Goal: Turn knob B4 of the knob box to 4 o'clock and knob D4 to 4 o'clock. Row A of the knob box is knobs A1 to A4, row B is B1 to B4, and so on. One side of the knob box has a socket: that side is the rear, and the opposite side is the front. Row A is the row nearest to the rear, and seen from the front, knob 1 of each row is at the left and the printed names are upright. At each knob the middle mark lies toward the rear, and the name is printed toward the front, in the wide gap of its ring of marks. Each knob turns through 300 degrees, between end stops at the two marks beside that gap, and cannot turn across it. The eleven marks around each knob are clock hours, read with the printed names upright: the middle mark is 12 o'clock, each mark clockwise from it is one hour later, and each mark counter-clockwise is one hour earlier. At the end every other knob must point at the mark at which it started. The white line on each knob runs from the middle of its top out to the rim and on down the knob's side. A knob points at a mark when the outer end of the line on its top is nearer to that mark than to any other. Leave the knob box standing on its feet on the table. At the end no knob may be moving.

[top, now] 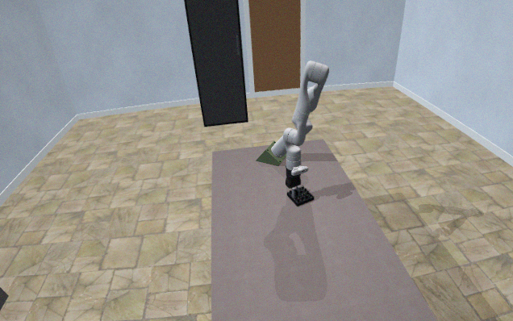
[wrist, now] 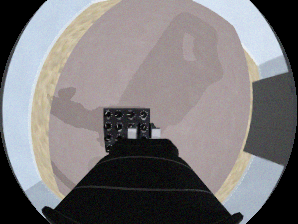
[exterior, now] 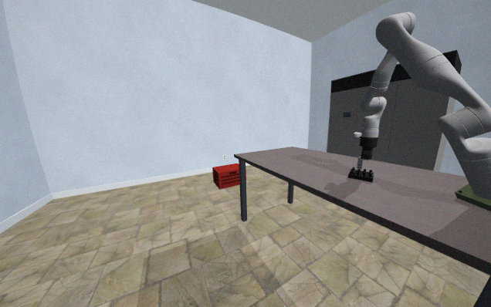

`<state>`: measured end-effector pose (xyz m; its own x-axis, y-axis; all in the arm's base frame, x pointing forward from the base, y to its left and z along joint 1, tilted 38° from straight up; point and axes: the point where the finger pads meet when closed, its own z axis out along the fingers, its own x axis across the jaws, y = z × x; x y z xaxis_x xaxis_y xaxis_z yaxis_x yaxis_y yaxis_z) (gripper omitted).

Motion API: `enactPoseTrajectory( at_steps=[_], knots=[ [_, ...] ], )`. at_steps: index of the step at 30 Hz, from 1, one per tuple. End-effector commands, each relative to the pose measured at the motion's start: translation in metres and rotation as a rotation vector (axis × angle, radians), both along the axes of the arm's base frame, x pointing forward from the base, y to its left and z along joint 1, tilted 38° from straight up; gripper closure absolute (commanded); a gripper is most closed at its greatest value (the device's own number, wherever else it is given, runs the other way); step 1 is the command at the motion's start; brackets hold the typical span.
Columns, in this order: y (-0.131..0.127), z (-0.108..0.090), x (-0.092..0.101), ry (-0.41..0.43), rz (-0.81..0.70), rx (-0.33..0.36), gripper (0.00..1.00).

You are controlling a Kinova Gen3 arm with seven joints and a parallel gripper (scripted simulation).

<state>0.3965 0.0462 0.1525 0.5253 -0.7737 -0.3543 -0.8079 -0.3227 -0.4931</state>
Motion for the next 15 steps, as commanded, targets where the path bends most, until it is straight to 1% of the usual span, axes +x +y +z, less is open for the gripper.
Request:
enactPoseTrajectory(
  at_steps=[1,15],
  knots=[
    [0.0028,-0.0021,-0.0001,0.002,0.004,0.003,0.54],
    [0.0053,-0.0056,0.0011,0.002,0.004,0.003,0.54]
  ],
)
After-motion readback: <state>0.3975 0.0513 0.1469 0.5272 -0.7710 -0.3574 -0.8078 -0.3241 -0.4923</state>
